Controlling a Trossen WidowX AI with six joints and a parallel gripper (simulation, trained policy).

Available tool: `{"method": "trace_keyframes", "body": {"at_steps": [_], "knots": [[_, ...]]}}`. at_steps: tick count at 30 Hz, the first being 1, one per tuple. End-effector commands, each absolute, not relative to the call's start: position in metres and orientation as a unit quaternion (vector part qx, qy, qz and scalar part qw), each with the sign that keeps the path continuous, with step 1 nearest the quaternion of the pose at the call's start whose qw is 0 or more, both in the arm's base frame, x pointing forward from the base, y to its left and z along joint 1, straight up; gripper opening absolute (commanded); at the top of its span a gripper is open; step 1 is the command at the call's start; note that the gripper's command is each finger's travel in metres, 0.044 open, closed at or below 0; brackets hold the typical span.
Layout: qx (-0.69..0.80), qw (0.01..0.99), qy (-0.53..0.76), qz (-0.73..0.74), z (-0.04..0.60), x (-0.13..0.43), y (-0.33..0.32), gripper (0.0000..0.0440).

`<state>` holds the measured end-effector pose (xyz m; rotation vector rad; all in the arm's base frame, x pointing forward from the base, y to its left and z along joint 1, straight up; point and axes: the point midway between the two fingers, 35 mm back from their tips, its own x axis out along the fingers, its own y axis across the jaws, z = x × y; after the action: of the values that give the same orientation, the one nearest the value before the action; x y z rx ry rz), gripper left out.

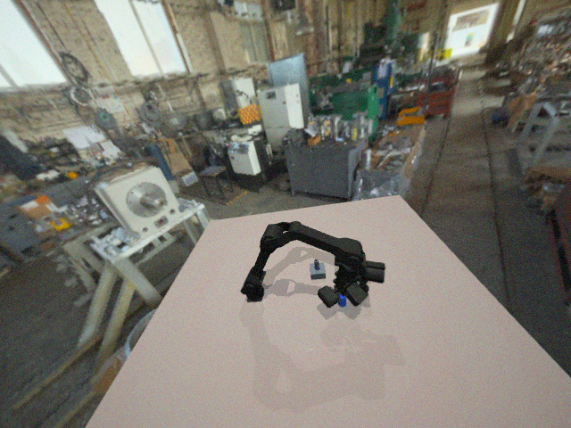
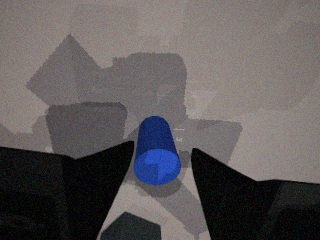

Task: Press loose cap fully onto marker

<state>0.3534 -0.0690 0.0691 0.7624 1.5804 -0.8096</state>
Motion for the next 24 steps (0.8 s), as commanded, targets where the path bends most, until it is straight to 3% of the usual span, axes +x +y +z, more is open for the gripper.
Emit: {"method": "trace_keyframes", "body": {"at_steps": [1,6,24], "knots": [[0.314,0.575,0.674,-0.342,0.066,0.353,-0.070,0.0202],[0.306,0.585,0.670,-0.338,0.075,0.353,-0.070,0.0071],[0.281,0.627,0.664,-0.296,0.136,0.351,-0.019,0.0050]]}}
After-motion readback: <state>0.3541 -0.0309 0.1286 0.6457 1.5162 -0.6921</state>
